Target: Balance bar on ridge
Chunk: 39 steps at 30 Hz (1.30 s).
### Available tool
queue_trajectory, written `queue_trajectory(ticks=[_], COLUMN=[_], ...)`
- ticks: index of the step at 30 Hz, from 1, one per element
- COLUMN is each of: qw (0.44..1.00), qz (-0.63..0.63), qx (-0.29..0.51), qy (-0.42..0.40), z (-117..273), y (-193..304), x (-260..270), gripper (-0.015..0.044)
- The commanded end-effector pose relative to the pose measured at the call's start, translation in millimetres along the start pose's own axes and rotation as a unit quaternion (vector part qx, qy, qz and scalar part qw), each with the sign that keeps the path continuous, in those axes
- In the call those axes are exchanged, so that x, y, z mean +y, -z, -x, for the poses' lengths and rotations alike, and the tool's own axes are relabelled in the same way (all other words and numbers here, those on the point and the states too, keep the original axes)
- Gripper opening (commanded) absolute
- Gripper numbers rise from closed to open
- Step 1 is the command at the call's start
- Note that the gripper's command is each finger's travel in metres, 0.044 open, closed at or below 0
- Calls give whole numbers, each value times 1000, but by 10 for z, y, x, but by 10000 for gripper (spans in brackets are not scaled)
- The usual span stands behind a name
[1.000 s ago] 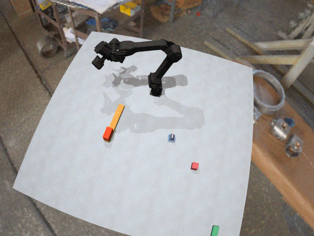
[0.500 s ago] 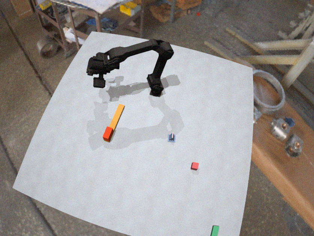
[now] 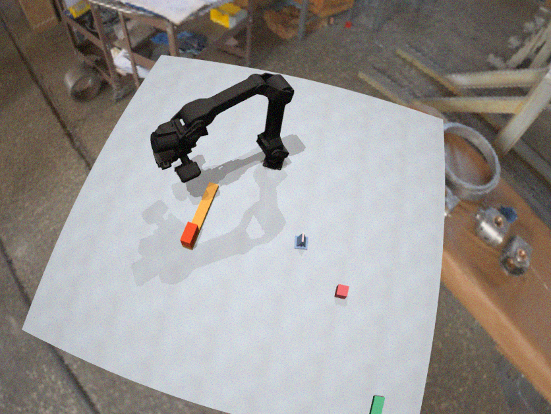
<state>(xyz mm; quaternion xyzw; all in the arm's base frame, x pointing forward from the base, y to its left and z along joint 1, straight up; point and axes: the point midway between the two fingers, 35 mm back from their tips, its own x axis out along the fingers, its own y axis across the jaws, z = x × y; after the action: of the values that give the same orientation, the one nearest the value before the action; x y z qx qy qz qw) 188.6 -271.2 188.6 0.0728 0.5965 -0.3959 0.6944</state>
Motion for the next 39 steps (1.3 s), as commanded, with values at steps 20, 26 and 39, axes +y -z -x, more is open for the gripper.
queue_trajectory(ticks=[20, 26, 39], qw=[923, 923, 923], qz=[305, 305, 305], qx=[62, 62, 62], qy=[-224, -224, -224], z=[192, -65, -551], y=[-18, 26, 194], x=[1340, 1451, 1653], gripper=[315, 315, 315])
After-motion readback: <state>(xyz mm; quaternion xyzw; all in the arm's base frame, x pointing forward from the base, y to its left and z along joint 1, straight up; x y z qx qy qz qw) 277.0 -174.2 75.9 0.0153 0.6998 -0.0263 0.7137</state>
